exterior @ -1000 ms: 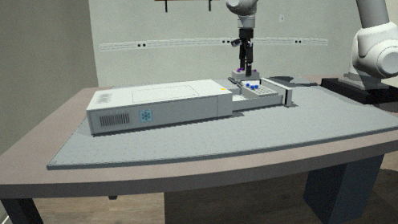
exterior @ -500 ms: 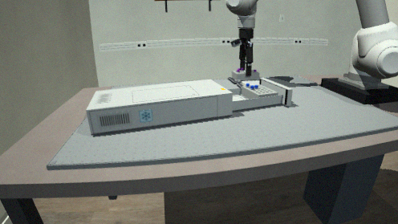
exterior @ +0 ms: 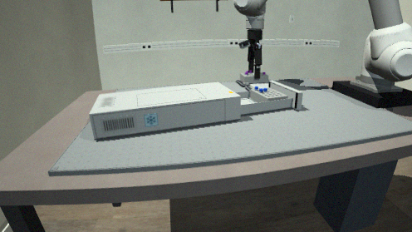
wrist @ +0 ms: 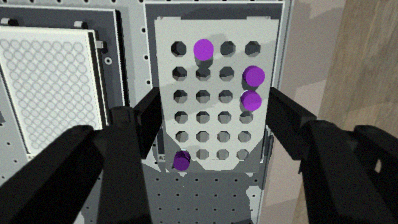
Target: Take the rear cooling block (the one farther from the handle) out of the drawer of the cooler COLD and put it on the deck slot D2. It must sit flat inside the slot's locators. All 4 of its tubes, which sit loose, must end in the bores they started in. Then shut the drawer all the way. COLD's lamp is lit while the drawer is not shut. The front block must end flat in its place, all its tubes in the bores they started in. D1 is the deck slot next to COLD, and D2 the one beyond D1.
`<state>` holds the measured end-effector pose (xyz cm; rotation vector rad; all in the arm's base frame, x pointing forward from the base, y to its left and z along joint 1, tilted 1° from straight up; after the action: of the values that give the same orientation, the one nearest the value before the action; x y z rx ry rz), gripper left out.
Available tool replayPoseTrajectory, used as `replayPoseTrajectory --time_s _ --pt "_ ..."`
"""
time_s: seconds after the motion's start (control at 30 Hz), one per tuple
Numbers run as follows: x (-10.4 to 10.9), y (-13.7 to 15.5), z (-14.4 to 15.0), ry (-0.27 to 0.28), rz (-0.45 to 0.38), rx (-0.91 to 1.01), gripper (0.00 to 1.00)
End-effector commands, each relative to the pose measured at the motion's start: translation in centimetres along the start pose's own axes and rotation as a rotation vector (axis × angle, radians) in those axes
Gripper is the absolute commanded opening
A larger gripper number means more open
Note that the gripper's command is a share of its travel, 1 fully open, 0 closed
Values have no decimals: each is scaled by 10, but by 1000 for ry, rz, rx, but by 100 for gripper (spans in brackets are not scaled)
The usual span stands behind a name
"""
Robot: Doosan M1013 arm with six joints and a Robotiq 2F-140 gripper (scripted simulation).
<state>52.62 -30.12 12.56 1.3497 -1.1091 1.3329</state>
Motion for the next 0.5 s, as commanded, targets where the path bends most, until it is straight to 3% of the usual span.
replayPoseTrajectory --time_s 0.0,0.2,0.47 --pt "0 0 1 2 1 0 10" --pt "0 0 1 2 1 0 10" --pt "0 0 1 2 1 0 22"
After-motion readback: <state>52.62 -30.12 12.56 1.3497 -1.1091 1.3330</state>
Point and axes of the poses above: the point where the finger pads meet when closed, its own x axis back along the fingers, its own z axis across the jaws, y = z × x, the point moved 10 cm from there along x, back along the fingers, and after that the axes turned 10 degrees about x, right-handed, at the moved point
